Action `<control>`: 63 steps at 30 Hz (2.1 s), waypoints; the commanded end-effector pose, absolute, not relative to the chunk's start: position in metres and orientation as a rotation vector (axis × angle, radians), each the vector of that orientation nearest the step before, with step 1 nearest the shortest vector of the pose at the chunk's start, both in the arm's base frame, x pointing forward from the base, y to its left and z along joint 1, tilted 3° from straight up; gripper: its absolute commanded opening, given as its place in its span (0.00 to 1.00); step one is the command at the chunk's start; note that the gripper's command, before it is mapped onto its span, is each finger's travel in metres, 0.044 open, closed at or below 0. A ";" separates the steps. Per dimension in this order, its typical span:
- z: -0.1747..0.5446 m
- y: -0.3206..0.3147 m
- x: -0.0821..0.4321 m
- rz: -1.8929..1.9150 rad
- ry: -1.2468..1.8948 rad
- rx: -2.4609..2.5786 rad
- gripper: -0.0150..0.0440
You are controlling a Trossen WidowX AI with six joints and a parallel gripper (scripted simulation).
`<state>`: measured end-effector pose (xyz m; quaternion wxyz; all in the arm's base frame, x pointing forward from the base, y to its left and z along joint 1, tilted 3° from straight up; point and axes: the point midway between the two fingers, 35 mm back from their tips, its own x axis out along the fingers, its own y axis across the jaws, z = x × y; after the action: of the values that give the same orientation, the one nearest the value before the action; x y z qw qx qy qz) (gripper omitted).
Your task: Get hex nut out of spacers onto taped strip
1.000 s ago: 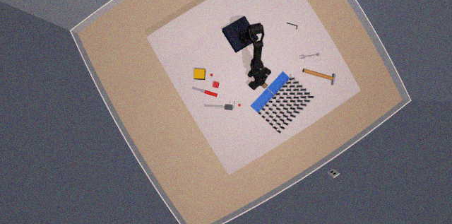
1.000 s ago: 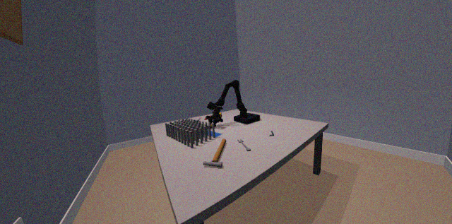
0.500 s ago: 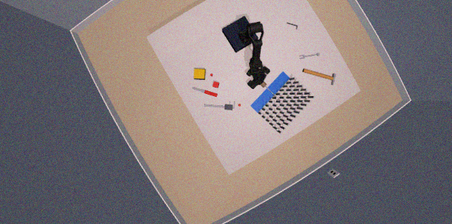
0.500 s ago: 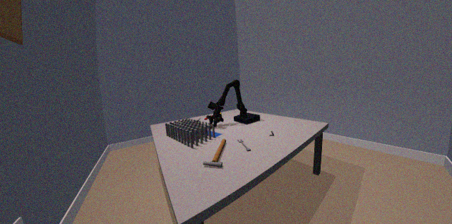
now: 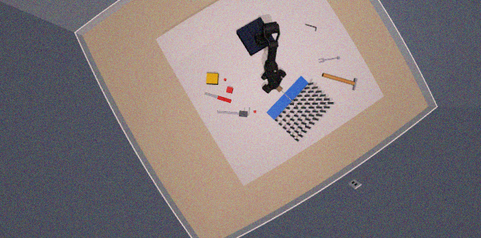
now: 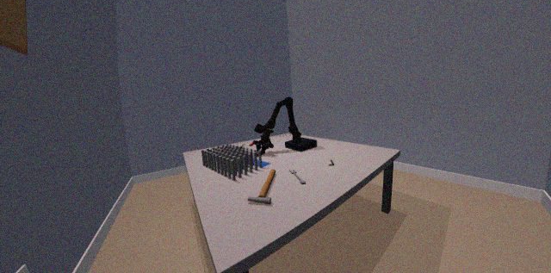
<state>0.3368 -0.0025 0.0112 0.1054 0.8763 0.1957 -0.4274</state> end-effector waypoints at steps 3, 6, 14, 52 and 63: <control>0.011 -0.004 0.331 -1.253 0.584 2.582 0.25; 0.011 -0.006 0.329 -1.253 0.584 2.582 0.25; 0.010 -0.008 0.323 -1.254 0.584 2.581 0.25; 0.008 -0.022 0.295 -1.256 0.583 2.579 0.25; 0.007 -0.026 0.287 -1.257 0.583 2.579 0.25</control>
<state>0.2915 -0.0255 0.0071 0.1066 0.8758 0.1951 -0.4285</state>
